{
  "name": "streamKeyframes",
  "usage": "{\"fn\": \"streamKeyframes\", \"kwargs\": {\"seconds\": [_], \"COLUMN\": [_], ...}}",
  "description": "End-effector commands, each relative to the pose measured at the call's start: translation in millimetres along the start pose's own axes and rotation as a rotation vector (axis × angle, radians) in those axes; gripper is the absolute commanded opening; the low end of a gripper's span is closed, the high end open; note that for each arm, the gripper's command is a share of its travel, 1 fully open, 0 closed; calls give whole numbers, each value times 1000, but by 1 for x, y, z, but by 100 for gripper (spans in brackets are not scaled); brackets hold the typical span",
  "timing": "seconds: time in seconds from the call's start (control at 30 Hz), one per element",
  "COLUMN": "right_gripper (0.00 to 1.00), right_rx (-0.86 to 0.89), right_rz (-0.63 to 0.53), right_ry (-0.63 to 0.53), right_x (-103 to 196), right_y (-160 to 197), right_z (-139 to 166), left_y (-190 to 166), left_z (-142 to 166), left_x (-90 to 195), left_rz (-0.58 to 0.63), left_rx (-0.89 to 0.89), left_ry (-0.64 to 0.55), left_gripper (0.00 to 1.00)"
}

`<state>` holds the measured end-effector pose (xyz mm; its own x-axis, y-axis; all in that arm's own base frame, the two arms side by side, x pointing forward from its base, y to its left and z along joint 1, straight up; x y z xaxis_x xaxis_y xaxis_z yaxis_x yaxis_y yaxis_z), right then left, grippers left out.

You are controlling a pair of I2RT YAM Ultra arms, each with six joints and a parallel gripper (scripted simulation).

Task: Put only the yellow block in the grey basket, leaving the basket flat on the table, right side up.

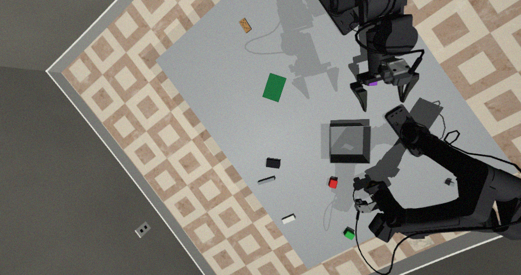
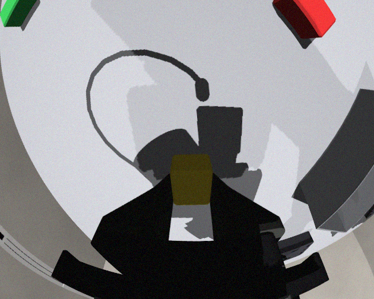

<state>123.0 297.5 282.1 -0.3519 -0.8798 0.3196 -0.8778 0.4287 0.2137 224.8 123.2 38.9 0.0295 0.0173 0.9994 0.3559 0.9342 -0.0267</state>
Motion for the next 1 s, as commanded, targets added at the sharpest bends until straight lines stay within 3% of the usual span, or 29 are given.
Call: {"fn": "streamKeyframes", "kwargs": {"seconds": [0.0, 0.2, 0.27, 0.33, 0.53, 0.7, 0.77, 0.87, 0.97], "right_gripper": [100, 100, 100, 100, 100, 100, 100, 100, 100], "right_rx": [3, 3, 3, 3, 3, -69, -69, -100, -113], "right_rz": [4, 4, 4, 4, 4, 143, 143, 226, 287], "right_ry": [-33, -33, -33, -33, -33, 49, 49, 92, 123], "right_x": [6, 6, 6, 6, 6, 10, 10, 16, 20], "right_y": [0, 0, 0, 0, 0, -13, -13, -14, -11], "right_z": [-8, -8, -8, -8, -8, 5, 5, 9, 9], "left_y": [7, 4, 6, 4, 0, -13, -13, -14, -41], "left_z": [-8, -5, -7, -6, -2, 10, 10, 1, -9], "left_x": [6, 4, 12, 21, 53, 69, 69, 90, 96], "left_rz": [-51, -43, -48, -40, -30, 33, 33, -7, -16], "left_rx": [-14, -14, -14, -14, -14, -14, -14, 65, 102], "left_ry": [-36, -29, -33, -27, -18, 36, 36, 3, -11], "left_gripper": [30, 25, 2, 24, 24, 24, 24, 24, 24]}}
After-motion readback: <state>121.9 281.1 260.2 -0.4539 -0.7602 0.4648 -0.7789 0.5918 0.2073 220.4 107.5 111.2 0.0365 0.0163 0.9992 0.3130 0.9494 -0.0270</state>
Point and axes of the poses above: on each arm, the point where the finger pads meet when closed, its own x axis back along the fingers, its own y axis across the jaws, z = x × y, the point moved 4 cm from there along x, back along the fingers, and after that the axes turned 15 degrees about -x, right-handed, at the moved point
